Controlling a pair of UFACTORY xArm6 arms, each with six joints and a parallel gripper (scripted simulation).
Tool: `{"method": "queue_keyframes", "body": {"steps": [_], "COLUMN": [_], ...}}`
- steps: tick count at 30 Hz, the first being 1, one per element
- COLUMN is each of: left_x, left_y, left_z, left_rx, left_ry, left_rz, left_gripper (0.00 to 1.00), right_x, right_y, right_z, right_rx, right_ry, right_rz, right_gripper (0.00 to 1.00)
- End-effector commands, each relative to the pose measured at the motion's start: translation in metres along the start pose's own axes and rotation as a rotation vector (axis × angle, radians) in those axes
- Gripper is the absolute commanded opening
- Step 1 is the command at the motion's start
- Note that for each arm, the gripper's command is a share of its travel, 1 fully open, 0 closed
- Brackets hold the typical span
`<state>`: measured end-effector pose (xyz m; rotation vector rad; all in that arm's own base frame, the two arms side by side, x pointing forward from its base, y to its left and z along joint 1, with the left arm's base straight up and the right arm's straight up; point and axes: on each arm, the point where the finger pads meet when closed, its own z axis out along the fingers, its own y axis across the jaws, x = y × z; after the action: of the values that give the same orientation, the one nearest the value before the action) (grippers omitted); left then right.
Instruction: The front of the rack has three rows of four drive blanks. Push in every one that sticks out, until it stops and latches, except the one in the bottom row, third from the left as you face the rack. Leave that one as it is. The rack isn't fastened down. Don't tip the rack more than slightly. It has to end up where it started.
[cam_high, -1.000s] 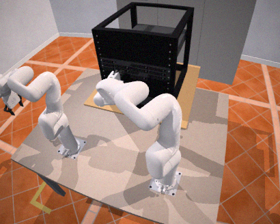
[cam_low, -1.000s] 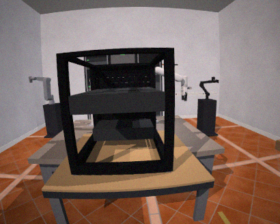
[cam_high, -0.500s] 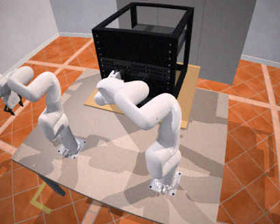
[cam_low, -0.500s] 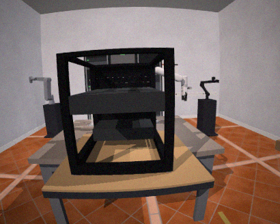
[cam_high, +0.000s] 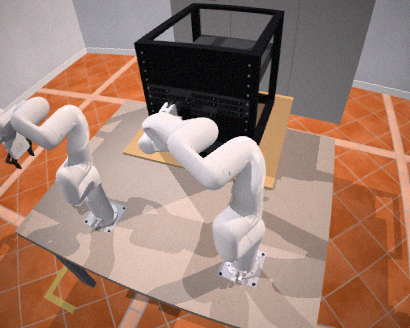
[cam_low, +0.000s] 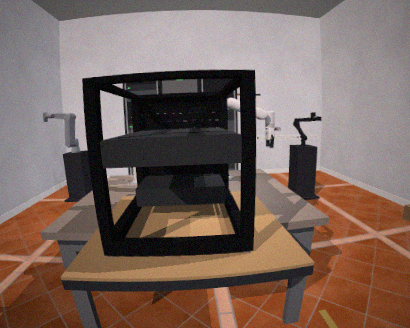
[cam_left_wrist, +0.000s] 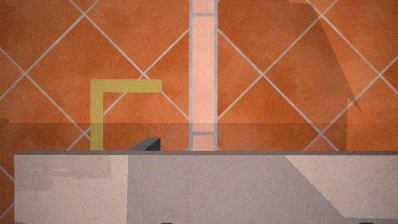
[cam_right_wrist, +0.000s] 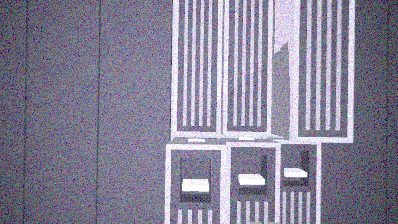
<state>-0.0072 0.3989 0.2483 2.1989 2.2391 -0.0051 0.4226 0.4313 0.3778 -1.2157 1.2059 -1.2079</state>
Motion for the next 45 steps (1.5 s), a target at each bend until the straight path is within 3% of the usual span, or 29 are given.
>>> {"method": "queue_keyframes", "body": {"steps": [1, 45], "left_x": [0.001, 0.001], "left_y": [0.0, 0.0], "left_z": [-0.002, -0.002], "left_rx": [0.0, 0.0], "left_ry": [0.005, 0.005], "left_rz": [0.0, 0.0], "left_gripper": [1.0, 1.0], "right_x": [0.0, 0.0], "right_y": [-0.002, -0.002], "right_z": [0.005, 0.015], "right_rx": [0.002, 0.002], "right_ry": [0.001, 0.001], "right_rz": [0.004, 0.004], "right_gripper": [0.0, 0.0]}}
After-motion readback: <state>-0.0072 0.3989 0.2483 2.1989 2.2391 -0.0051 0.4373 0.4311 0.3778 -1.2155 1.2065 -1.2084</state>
